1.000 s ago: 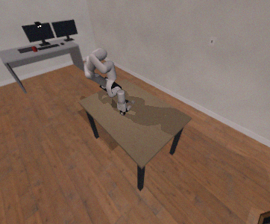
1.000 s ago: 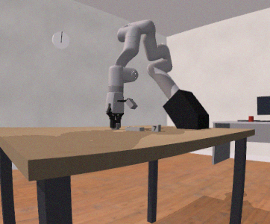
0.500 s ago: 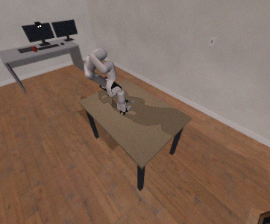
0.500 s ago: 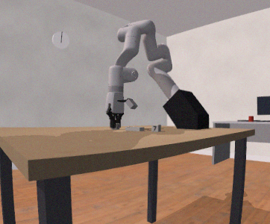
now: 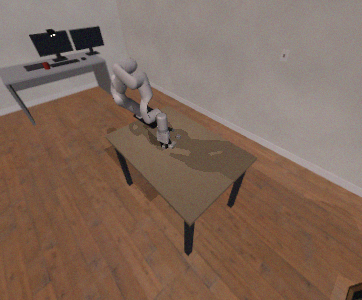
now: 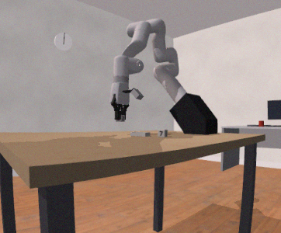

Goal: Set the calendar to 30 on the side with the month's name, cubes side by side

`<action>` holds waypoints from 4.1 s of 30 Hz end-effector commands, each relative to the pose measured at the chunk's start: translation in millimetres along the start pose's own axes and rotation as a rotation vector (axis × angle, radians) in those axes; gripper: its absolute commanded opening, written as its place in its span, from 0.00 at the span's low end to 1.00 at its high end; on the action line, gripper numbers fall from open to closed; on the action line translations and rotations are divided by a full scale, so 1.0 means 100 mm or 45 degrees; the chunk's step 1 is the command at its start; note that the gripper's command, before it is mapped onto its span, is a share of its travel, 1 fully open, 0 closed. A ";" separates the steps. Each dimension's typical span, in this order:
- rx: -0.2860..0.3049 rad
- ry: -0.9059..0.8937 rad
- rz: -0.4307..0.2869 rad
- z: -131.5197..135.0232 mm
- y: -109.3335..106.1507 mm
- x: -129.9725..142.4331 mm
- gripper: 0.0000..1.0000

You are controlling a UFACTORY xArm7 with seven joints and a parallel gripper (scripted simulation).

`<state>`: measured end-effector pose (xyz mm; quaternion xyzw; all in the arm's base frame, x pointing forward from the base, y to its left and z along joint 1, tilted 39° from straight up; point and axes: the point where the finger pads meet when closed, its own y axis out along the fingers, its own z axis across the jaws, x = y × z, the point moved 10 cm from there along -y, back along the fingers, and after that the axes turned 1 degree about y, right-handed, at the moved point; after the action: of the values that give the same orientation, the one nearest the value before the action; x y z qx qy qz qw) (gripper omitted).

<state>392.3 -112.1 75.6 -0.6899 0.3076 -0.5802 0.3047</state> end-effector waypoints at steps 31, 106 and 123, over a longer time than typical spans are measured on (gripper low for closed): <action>-0.003 0.003 -0.003 -0.05 -0.49 -1.27 0.29; -0.002 0.004 -0.005 -0.03 0.16 -1.27 0.29; -0.002 0.003 -0.005 -0.03 0.16 -1.27 0.29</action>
<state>369.8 -24.7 -14.3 -0.6906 0.3076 -0.5813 0.3010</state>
